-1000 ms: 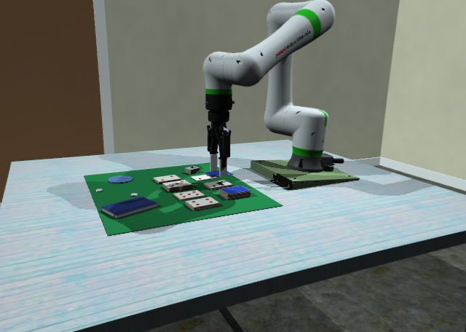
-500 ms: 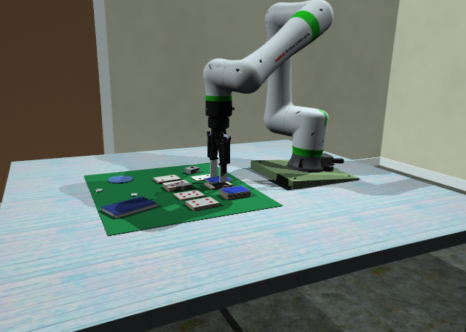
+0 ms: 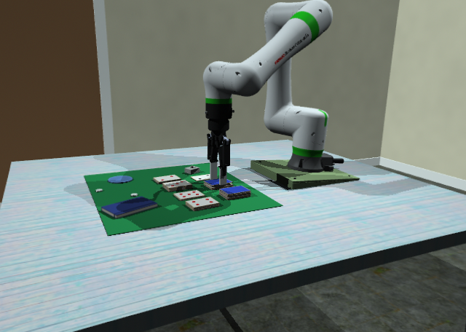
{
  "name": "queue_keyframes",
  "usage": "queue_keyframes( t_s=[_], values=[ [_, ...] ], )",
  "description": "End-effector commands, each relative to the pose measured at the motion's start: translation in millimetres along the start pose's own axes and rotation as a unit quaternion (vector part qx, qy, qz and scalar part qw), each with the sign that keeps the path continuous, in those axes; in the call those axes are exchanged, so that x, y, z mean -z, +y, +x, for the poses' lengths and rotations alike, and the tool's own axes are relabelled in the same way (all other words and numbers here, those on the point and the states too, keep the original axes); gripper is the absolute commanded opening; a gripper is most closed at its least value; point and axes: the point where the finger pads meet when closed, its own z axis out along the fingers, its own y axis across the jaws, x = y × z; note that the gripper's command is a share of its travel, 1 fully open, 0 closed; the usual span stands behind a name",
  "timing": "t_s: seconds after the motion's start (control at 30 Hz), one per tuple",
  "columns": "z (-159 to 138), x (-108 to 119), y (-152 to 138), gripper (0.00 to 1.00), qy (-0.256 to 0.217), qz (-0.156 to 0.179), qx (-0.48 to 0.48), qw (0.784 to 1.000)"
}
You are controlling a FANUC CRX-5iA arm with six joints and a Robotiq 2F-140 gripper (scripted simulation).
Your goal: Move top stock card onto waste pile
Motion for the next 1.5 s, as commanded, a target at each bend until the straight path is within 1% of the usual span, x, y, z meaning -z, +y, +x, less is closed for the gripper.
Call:
queue_keyframes(
  t_s=[0.0, 1.0, 1.03, 1.47],
  values=[
    [0.2, 0.0, 0.0, 0.43, 0.0, 0.0, 0.0, 1.0],
    [0.2, -5.4, 0.0, 0.43, 0.0, 0.0, 0.0, 1.0],
    [0.2, -5.4, 0.0, 0.5, 0.0, 0.0, 0.0, 1.0],
    [0.2, -5.4, 0.0, 0.5, 0.0, 0.0, 0.0, 1.0]
  ],
)
